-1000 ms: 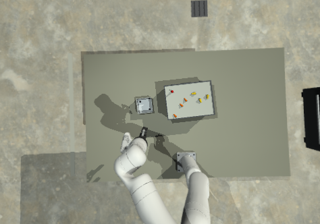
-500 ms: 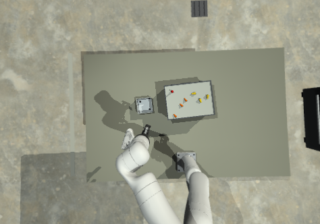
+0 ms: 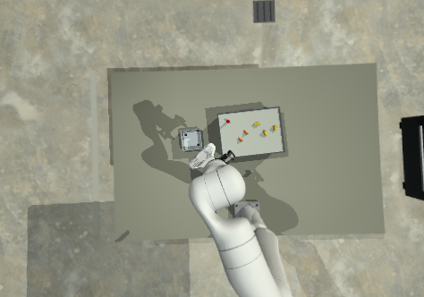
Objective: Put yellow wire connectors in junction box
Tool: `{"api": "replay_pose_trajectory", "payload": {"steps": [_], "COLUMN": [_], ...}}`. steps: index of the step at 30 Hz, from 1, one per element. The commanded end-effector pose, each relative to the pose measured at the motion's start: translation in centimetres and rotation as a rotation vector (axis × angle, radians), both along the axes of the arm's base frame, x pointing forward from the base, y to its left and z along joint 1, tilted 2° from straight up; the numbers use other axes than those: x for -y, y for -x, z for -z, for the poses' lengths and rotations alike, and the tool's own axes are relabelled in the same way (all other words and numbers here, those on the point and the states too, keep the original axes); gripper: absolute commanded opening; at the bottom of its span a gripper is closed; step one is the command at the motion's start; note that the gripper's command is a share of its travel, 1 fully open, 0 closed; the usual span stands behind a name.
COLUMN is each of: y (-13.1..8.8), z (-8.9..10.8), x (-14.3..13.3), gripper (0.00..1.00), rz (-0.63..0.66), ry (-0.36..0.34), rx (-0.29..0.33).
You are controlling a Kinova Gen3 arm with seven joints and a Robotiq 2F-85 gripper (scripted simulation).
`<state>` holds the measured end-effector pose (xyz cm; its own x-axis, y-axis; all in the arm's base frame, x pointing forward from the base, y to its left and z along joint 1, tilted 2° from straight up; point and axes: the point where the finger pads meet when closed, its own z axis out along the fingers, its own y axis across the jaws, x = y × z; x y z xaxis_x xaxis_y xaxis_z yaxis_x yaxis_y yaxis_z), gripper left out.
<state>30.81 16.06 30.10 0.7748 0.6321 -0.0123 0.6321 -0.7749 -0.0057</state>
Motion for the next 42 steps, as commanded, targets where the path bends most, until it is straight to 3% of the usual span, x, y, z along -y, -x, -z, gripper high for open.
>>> {"api": "replay_pose_trajectory", "payload": {"steps": [1,5,7,10,14,20,30,42], "y": [-2.1,-2.6,-2.6,-2.5,-2.0,-1.3,-1.3,-1.5], "z": [-3.8,-6.3,-6.3,-8.6,-10.5,-11.8,-11.5,-6.8], "x": [4.2,8.2,8.2,12.4,15.8,18.4,18.5,18.4], "gripper": [1.00,1.00,1.00,1.00,1.00,1.00,1.00,1.00], "rz": [0.159,0.309,0.309,0.461,0.588,0.687,0.691,0.688], "ry": [-0.017,-0.013,-0.013,-0.009,-0.006,-0.004,-0.004,-0.005], "rx": [0.012,0.008,0.008,0.002,-0.007,-0.015,-0.015,-0.015]}}
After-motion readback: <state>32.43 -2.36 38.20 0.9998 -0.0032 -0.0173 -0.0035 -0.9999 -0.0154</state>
